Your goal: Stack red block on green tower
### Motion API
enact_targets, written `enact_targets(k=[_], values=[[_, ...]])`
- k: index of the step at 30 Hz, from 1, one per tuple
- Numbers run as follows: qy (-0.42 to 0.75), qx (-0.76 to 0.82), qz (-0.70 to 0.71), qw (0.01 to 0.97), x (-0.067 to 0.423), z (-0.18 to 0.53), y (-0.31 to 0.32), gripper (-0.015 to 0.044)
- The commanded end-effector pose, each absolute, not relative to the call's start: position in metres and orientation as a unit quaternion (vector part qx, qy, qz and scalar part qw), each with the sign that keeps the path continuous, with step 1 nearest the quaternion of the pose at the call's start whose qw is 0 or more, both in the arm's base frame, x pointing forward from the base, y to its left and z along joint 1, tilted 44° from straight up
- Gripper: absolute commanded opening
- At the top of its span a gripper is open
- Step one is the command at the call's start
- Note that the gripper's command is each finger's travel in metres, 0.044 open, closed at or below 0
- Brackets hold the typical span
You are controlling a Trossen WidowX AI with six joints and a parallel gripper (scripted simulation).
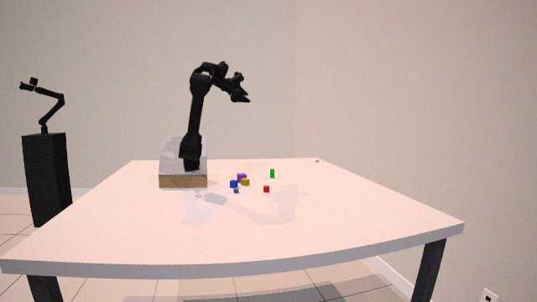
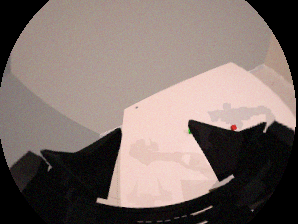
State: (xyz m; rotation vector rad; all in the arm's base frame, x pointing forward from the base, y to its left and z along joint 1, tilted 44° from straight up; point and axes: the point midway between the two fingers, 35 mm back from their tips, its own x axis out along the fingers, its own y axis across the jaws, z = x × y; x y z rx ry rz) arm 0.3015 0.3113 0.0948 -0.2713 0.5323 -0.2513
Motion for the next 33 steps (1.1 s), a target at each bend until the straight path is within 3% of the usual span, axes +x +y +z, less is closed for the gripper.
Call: enact_targets(k=[1,17,33], values=[[0.293,-0.156,-0.162,0.929,0.324,0.092,0.269,0.0440],[0.408,-0.186,-0.286,0.847,0.368,0.096,0.110,0.0440],[0.533,-0.167,-0.372,0.741,0.341,0.098,-0.038,0.0440]])
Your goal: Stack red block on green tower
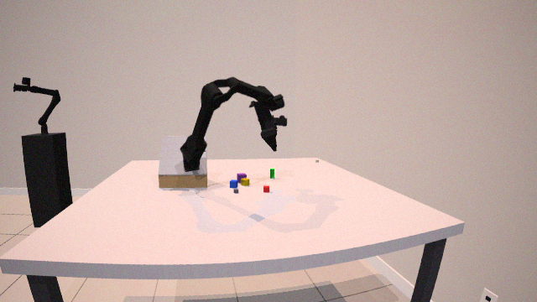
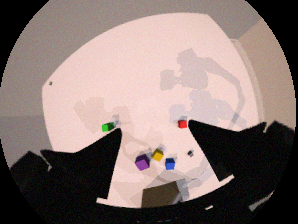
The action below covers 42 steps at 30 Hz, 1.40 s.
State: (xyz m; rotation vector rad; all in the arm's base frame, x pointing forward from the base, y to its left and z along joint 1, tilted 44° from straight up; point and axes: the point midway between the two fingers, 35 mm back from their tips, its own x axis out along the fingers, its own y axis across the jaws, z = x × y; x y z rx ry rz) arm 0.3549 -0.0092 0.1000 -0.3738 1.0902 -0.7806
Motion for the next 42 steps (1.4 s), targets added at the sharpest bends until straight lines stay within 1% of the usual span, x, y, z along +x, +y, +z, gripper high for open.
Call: enact_targets(k=[1,12,21,29,42], values=[[0.541,-0.164,-0.376,0.734,0.338,0.098,-0.046,0.0440],[0.617,-0.123,-0.408,0.662,0.290,0.099,-0.121,0.0440],[0.618,-0.122,-0.409,0.661,0.291,0.100,-0.120,0.0440],[0.617,-0.123,-0.409,0.660,0.288,0.073,-0.147,0.0440],[0.617,-0.123,-0.409,0.660,0.288,0.066,-0.154,0.0440]])
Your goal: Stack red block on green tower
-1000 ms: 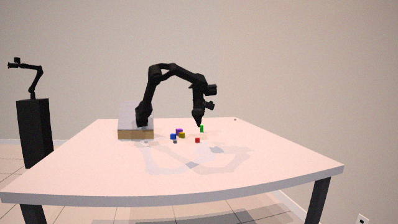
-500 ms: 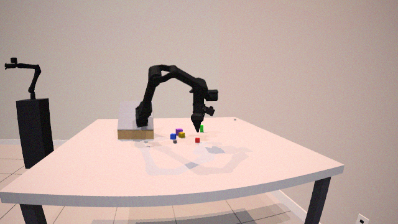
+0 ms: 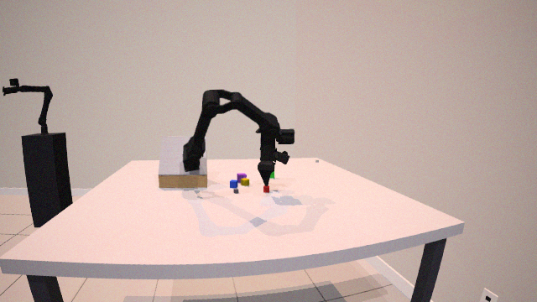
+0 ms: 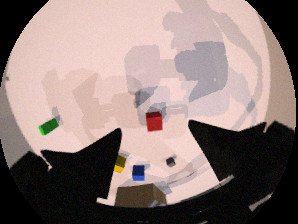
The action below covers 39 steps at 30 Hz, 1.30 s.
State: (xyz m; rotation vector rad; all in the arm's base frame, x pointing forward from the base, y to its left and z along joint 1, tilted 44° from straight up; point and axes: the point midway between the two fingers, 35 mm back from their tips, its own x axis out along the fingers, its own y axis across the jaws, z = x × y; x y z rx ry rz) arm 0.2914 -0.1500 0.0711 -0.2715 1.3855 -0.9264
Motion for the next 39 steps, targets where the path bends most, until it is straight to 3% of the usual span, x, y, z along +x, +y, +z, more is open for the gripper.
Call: enact_targets(k=[1,31,39], values=[[0.617,-0.123,-0.409,0.660,0.288,0.065,-0.155,0.0440],[0.615,-0.121,-0.411,0.662,0.286,0.051,-0.168,0.0440],[0.615,-0.121,-0.411,0.662,0.286,0.051,-0.168,0.0230]])
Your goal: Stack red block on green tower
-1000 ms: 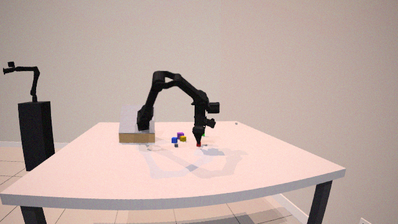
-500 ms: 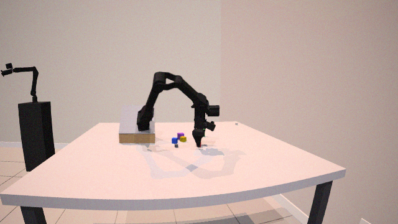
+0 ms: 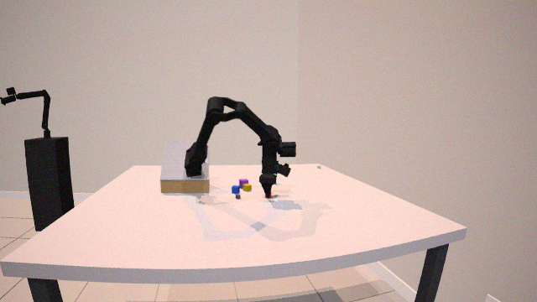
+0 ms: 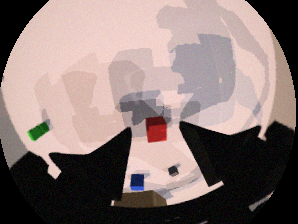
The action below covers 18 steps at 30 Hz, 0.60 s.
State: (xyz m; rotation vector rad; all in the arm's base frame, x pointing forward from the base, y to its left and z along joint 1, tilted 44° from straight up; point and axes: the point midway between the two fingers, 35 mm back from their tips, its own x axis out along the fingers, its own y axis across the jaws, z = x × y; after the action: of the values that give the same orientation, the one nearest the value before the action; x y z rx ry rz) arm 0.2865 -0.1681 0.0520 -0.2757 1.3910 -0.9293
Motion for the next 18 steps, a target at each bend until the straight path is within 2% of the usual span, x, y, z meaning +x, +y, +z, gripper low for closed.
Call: enact_targets(k=[1,6,13,14,18], values=[[0.615,-0.121,-0.411,0.662,0.2859,0.0513,-0.1678,0.0204],[0.615,-0.121,-0.411,0.662,0.2859,0.0513,-0.1678,0.0072],[0.615,-0.121,-0.411,0.662,0.2859,0.0513,-0.1678,0.0026],[0.615,-0.121,-0.411,0.662,0.2861,0.0520,-0.1671,0.0000],[0.616,-0.122,-0.410,0.661,0.2879,0.0605,-0.1588,0.0000]])
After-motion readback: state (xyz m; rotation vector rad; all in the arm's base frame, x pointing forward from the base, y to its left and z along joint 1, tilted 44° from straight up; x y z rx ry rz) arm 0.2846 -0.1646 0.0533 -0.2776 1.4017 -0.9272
